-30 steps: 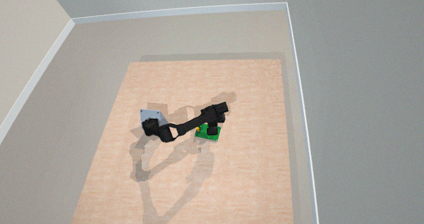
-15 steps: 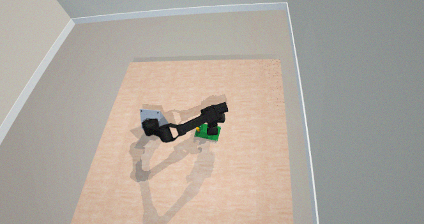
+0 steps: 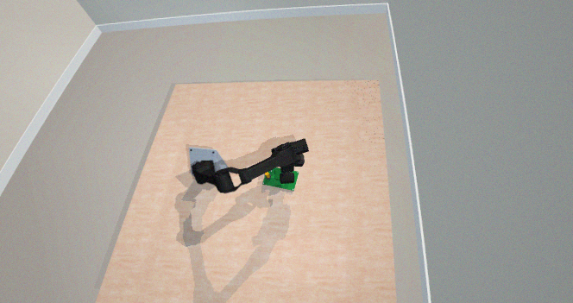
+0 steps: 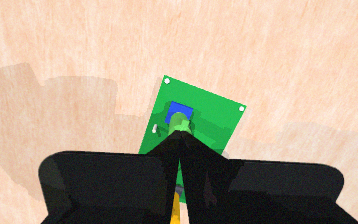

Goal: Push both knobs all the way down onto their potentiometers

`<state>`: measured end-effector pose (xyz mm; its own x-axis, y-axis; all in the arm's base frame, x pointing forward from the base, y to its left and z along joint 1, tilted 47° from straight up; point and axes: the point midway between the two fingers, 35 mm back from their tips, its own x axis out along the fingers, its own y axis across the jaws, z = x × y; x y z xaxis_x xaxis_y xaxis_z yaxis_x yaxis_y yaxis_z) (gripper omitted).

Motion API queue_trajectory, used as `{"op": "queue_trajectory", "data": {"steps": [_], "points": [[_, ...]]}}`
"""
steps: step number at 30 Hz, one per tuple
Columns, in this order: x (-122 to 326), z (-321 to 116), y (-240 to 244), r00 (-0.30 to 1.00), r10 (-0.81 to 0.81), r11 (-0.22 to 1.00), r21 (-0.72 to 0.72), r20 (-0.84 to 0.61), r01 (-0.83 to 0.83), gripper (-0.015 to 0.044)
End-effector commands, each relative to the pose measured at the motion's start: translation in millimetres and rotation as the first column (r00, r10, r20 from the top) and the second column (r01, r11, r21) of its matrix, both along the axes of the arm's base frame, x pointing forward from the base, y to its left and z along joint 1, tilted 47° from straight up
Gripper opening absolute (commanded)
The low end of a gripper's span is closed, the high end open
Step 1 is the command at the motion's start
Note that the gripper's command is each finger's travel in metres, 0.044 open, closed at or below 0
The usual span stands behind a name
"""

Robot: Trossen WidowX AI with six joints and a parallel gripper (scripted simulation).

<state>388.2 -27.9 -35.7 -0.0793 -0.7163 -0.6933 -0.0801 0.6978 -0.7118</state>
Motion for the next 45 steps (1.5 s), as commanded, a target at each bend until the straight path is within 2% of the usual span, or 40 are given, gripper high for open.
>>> {"op": "queue_trajectory", "data": {"steps": [1,45], "points": [[0.0,-0.7,-0.6,1.000,0.006,1.000,-0.005,-0.004,-0.006,0.0000],[-0.4,-4.7,-4.9,1.000,0.006,1.000,-0.005,-0.004,-0.006,0.0000]]}}
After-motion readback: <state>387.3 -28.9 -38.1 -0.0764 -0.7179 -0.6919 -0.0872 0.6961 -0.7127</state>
